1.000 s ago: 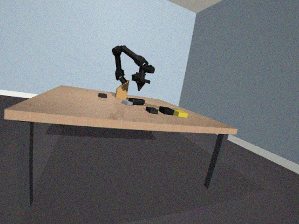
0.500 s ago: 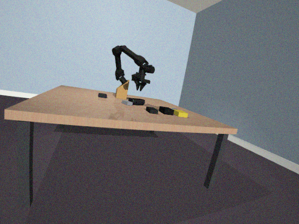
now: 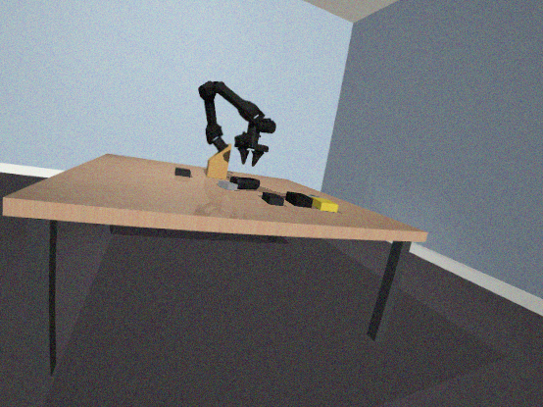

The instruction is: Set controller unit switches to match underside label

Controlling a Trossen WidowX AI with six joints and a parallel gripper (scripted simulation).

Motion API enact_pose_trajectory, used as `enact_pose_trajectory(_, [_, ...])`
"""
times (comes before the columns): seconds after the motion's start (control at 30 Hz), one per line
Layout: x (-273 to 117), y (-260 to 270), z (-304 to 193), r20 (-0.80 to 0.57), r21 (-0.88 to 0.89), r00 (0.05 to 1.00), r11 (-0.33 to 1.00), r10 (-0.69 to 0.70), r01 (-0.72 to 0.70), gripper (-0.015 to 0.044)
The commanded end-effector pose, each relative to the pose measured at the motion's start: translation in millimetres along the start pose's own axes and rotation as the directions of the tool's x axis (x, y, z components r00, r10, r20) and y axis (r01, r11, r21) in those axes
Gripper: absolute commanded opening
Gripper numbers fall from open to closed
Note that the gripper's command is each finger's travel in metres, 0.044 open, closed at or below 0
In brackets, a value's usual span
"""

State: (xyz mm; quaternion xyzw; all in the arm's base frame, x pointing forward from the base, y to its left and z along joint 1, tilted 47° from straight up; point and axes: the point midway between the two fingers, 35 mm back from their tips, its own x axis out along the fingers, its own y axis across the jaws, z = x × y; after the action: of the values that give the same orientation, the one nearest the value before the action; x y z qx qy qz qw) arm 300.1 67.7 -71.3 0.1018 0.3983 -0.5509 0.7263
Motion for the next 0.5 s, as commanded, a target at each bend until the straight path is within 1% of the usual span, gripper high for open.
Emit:
enact_pose_trajectory(0.0, [21, -18, 2, 0.001, -0.032, 1.000, 0.999, -0.018, 0.018, 0.0256])
enact_pose_trajectory(0.17, [46, -43, 2, -0.003, -0.072, 1.000, 0.997, -0.024, 0.024, 0.0125])
enact_pose_trajectory(0.33, [49, -46, 2, -0.003, -0.077, 1.000, 0.997, -0.025, 0.025, 0.0000])
enact_pose_trajectory(0.47, [49, -46, 2, -0.003, -0.077, 1.000, 0.997, -0.025, 0.025, 0.0000])
